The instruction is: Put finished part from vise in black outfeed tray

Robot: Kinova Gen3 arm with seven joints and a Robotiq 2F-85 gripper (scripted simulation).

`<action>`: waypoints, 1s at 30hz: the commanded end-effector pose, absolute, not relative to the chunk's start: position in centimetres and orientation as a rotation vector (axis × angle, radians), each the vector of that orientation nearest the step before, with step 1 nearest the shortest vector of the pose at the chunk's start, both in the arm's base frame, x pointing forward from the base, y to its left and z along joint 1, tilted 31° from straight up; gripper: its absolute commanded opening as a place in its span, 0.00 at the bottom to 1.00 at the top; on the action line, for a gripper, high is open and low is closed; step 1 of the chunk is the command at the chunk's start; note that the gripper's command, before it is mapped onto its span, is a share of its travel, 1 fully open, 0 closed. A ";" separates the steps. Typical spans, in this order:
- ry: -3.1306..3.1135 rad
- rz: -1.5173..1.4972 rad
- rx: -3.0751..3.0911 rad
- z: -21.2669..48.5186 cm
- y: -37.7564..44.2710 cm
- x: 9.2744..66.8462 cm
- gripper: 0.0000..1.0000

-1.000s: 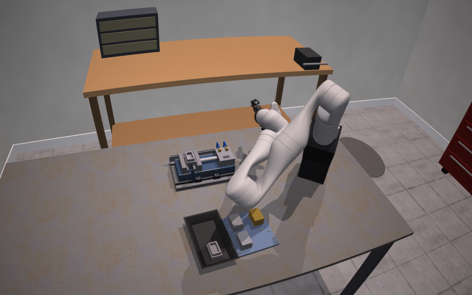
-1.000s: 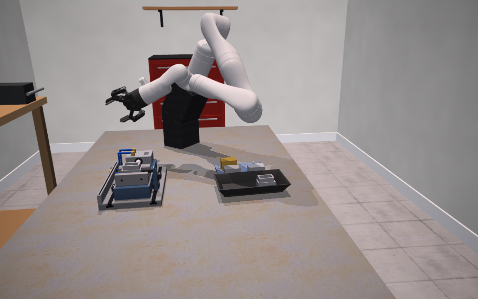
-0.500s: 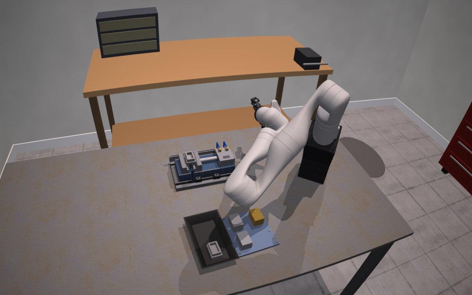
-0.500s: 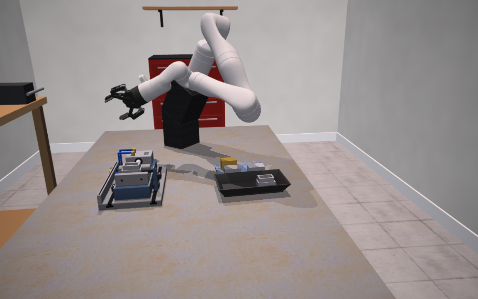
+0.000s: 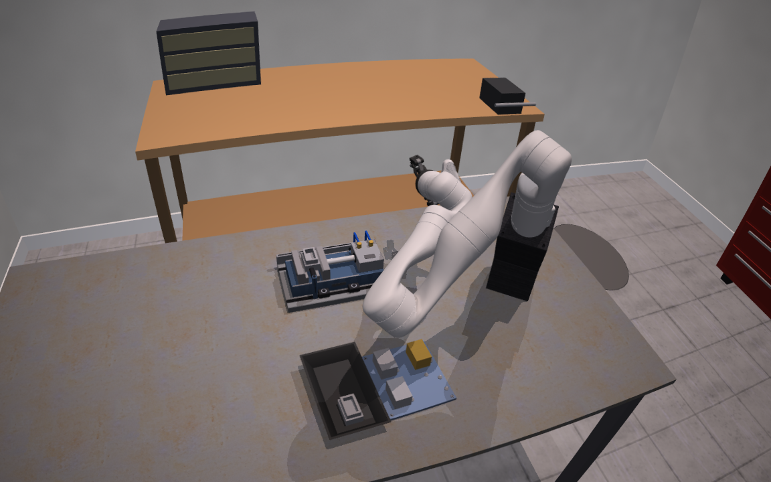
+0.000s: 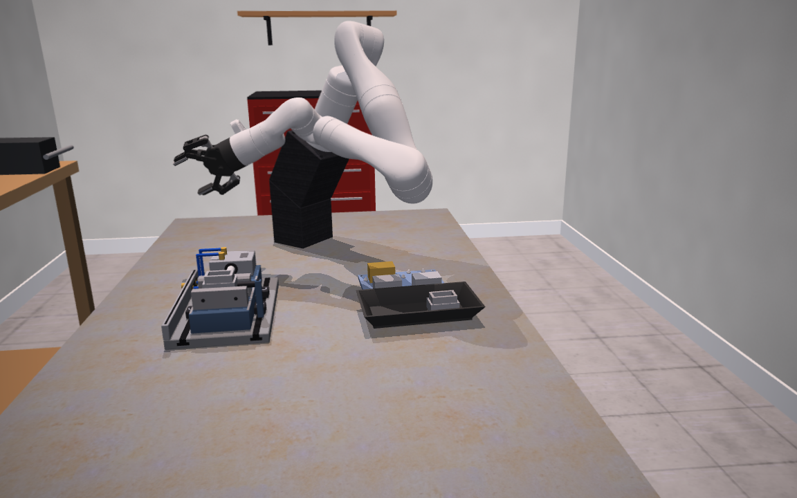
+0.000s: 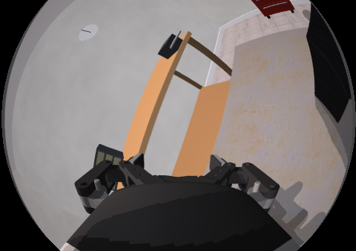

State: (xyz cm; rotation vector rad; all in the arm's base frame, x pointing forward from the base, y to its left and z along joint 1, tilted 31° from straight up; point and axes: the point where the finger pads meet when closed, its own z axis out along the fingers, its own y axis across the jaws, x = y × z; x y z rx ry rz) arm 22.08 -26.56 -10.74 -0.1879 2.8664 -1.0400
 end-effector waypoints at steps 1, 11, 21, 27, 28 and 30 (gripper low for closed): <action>2.869 -1.040 -0.192 -10.4 -26.7 21.9 1.00; 2.874 -1.046 -0.188 -10.1 -27.0 21.7 1.00; 2.870 -1.056 -0.191 -9.4 -27.5 21.5 1.00; 2.868 -1.062 -0.193 -8.9 -27.6 21.4 1.00; 2.867 -1.061 -0.193 -9.0 -27.6 21.5 1.00; 2.871 -1.060 -0.189 -9.1 -27.7 21.4 1.00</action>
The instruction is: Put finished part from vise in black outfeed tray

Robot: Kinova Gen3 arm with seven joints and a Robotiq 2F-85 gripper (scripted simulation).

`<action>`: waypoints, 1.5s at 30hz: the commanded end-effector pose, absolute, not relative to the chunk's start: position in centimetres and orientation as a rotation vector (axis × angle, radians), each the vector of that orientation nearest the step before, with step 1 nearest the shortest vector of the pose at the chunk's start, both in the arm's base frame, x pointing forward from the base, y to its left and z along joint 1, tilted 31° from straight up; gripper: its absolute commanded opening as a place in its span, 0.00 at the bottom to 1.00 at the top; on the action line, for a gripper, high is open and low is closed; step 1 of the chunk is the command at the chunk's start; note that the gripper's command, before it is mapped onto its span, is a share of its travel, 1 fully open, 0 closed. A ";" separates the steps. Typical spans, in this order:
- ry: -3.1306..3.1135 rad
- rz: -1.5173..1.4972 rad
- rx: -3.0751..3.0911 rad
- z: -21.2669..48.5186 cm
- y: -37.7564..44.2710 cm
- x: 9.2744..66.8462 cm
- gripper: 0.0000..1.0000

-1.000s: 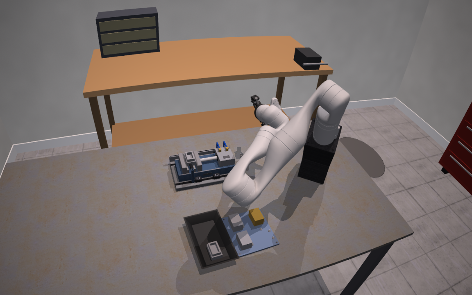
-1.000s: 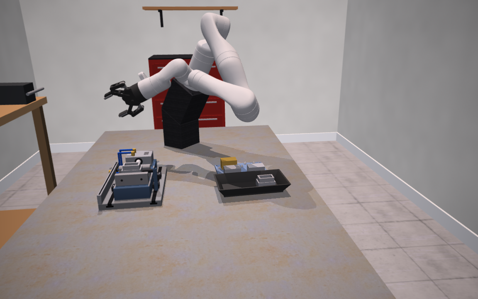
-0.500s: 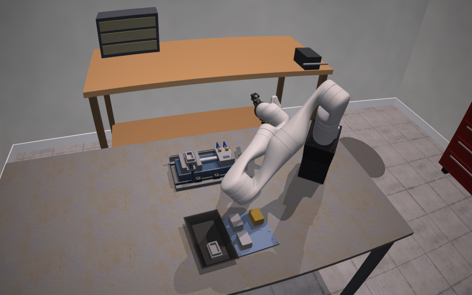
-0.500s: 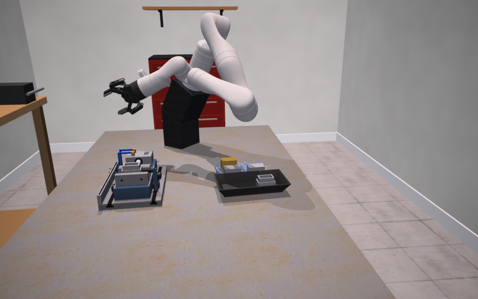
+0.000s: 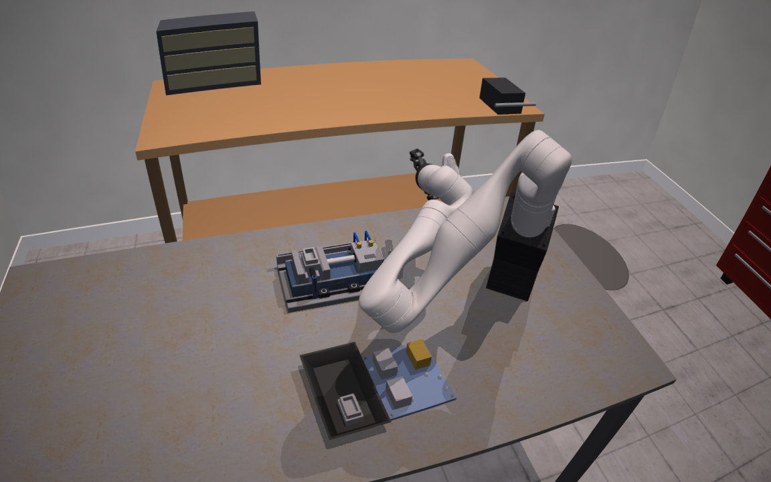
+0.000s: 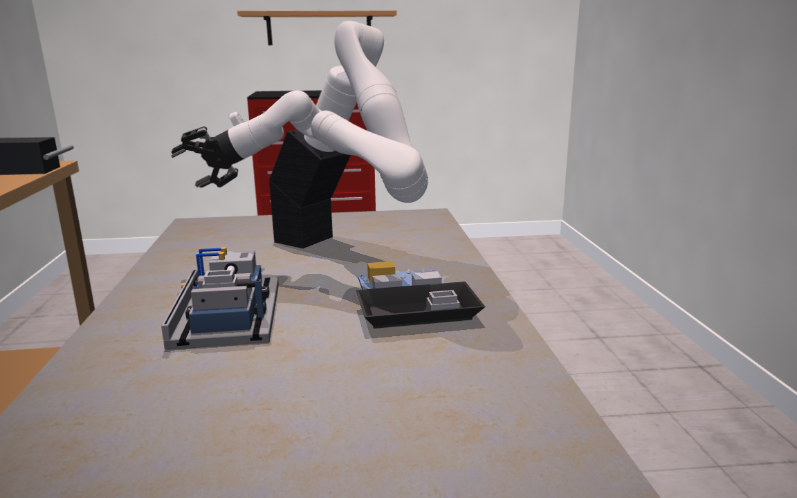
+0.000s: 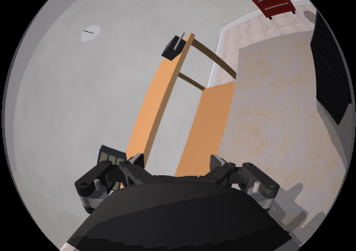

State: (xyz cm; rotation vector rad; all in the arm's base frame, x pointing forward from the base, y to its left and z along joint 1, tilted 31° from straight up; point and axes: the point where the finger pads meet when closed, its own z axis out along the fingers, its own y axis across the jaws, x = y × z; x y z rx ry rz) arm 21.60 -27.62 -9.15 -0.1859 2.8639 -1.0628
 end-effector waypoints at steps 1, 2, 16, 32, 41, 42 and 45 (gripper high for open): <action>2.871 -1.060 -0.189 -9.1 -27.7 21.4 1.00; 2.871 -1.060 -0.189 -9.1 -27.7 21.4 1.00; 2.874 -1.069 -0.188 -8.6 -28.0 21.1 1.00; 2.866 -1.080 -0.194 -7.9 -28.4 21.0 1.00; 2.865 -1.082 -0.194 -7.8 -28.4 21.0 1.00; 2.865 -1.082 -0.194 -7.8 -28.4 21.0 1.00; 2.865 -1.082 -0.194 -7.8 -28.4 21.0 1.00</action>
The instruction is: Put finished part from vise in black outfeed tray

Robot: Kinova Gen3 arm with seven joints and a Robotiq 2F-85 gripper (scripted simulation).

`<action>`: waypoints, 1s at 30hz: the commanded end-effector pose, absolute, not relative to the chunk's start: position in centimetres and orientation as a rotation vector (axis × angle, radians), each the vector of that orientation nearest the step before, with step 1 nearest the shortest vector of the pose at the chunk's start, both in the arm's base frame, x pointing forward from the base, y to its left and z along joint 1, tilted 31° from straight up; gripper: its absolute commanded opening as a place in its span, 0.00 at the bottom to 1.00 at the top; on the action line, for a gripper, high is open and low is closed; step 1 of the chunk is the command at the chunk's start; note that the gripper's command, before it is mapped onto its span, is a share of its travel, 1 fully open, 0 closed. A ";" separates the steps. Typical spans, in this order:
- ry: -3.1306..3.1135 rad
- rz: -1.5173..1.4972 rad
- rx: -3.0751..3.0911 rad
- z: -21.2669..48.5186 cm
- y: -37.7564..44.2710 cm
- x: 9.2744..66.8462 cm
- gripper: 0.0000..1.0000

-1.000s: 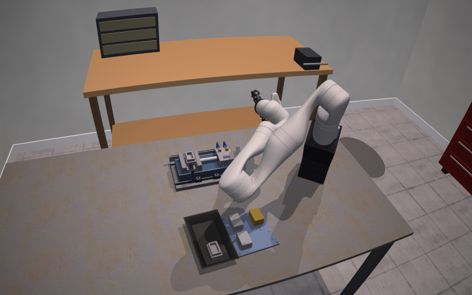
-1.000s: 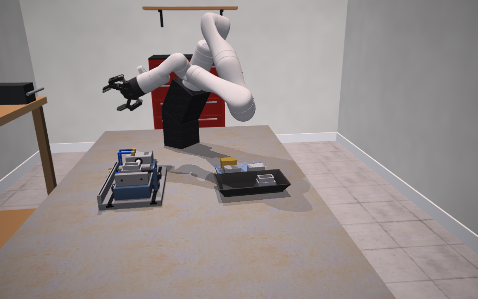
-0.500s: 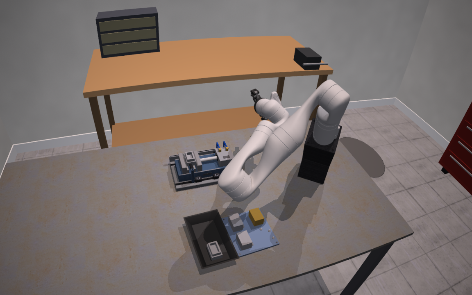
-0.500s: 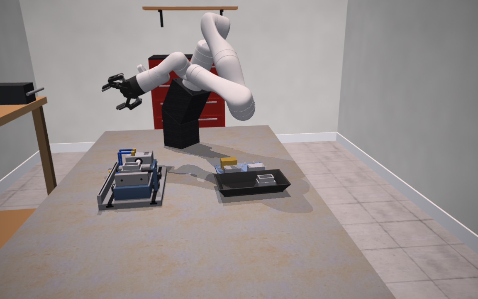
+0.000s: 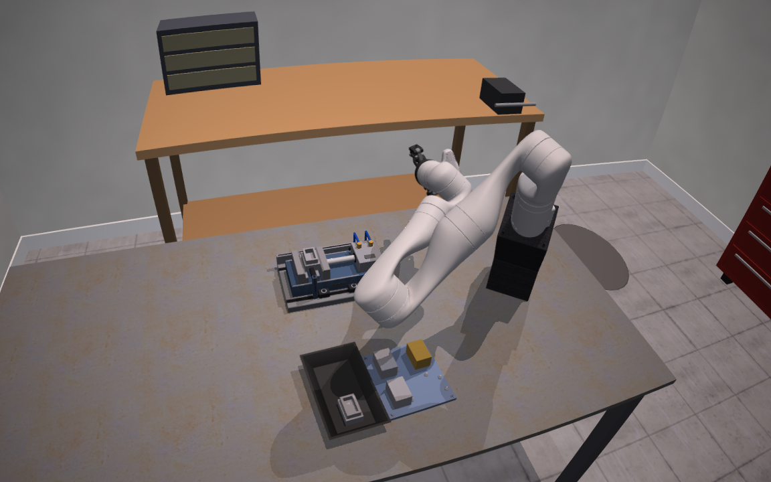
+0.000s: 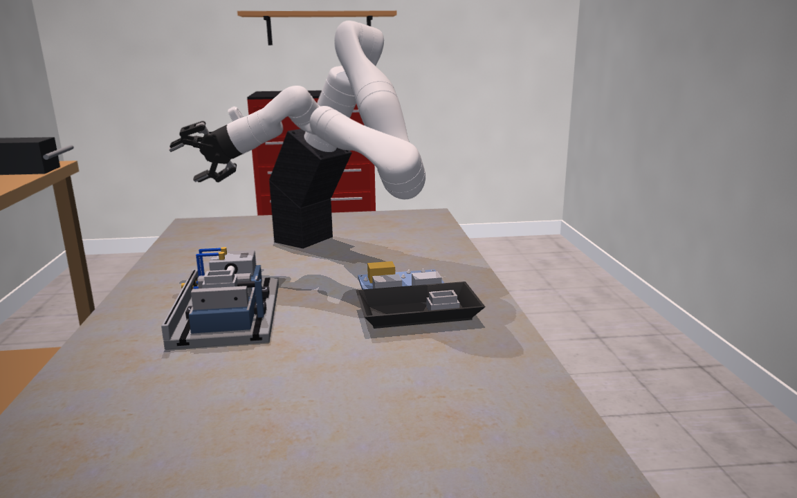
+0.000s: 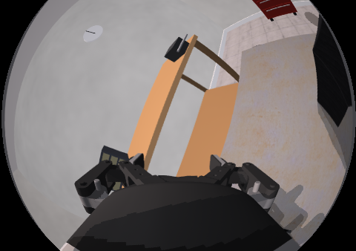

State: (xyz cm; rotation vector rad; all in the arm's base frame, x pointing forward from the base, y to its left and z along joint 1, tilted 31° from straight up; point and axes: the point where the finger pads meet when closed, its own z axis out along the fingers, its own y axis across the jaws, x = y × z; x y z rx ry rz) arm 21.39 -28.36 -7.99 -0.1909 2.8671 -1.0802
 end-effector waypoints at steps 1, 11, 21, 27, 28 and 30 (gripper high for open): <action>2.865 -1.082 -0.194 -7.8 -28.4 21.0 1.00; 2.866 -1.081 -0.192 -7.8 -28.4 21.0 1.00; 2.882 -1.068 -0.165 -7.9 -28.4 21.1 1.00; 2.883 -1.065 -0.160 -7.9 -28.3 21.1 1.00; 2.883 -1.065 -0.160 -7.9 -28.3 21.1 1.00; 2.883 -1.065 -0.160 -7.9 -28.3 21.1 1.00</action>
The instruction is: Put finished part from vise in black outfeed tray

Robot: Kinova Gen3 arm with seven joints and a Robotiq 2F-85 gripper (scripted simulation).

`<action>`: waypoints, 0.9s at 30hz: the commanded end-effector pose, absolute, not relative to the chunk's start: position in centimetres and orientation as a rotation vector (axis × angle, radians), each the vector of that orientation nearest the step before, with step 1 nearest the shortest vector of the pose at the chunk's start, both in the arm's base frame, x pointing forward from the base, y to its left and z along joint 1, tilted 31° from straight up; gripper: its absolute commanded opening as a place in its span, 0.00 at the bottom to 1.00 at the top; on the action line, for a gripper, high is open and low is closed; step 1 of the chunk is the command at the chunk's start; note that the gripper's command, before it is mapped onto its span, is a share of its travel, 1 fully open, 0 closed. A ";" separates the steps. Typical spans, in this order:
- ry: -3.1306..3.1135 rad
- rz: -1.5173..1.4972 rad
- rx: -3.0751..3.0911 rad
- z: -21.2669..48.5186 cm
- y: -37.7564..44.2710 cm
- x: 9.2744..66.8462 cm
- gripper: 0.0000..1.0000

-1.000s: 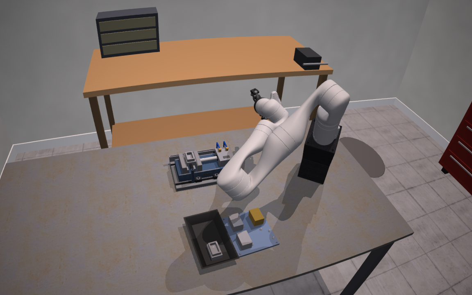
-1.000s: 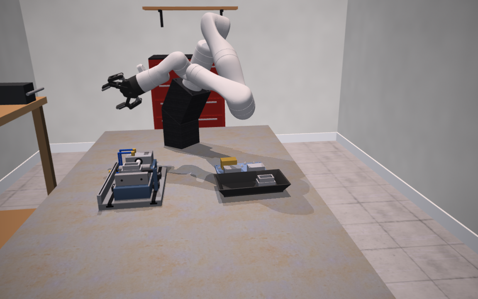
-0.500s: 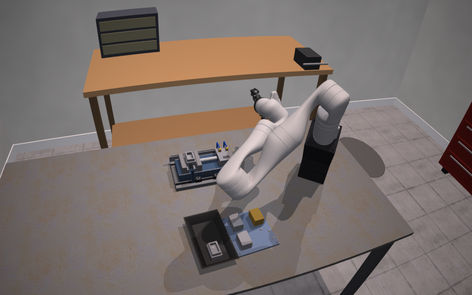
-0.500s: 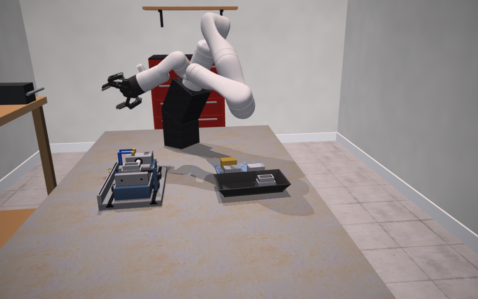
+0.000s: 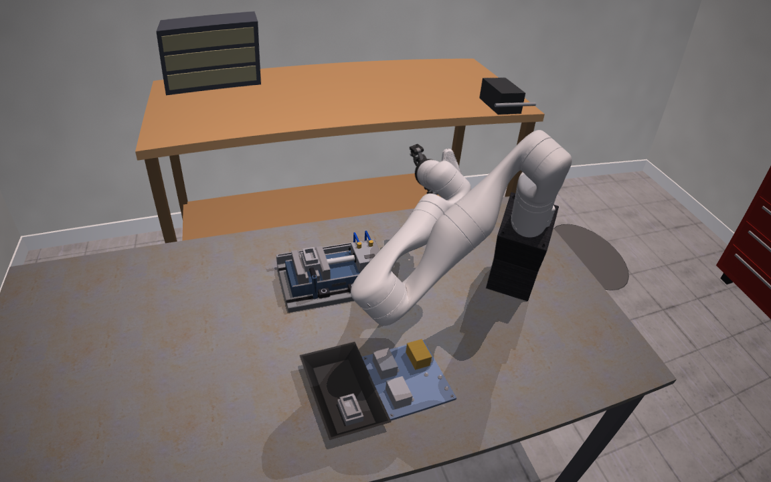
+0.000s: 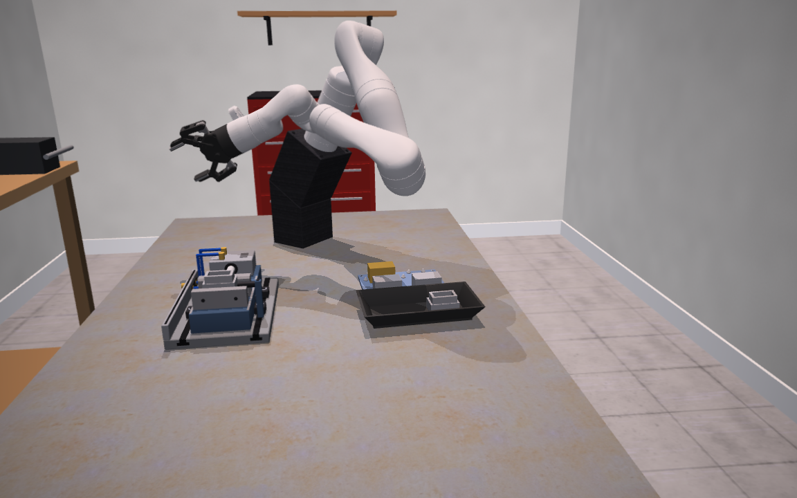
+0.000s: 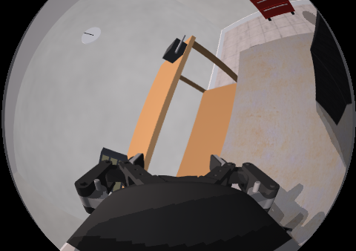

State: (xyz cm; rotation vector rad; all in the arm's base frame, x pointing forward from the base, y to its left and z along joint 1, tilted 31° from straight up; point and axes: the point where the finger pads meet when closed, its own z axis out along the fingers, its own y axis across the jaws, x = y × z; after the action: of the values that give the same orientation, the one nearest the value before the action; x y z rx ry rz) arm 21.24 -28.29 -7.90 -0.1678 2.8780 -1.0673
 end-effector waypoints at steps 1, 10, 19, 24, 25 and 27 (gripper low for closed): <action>2.885 -1.061 -0.154 -7.9 -28.3 21.2 1.00; 2.887 -1.058 -0.147 -7.9 -28.3 21.3 1.00; 2.892 -1.048 -0.132 -7.8 -28.2 21.4 1.00; 2.892 -1.048 -0.132 -7.8 -28.2 21.4 1.00; 2.895 -1.043 -0.123 -7.8 -28.2 21.5 1.00; 2.895 -1.043 -0.123 -7.8 -28.2 21.5 1.00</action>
State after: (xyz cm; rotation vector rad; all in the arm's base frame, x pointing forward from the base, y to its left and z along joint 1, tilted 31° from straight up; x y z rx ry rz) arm 21.49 -28.12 -7.84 -0.1349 2.8919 -1.0479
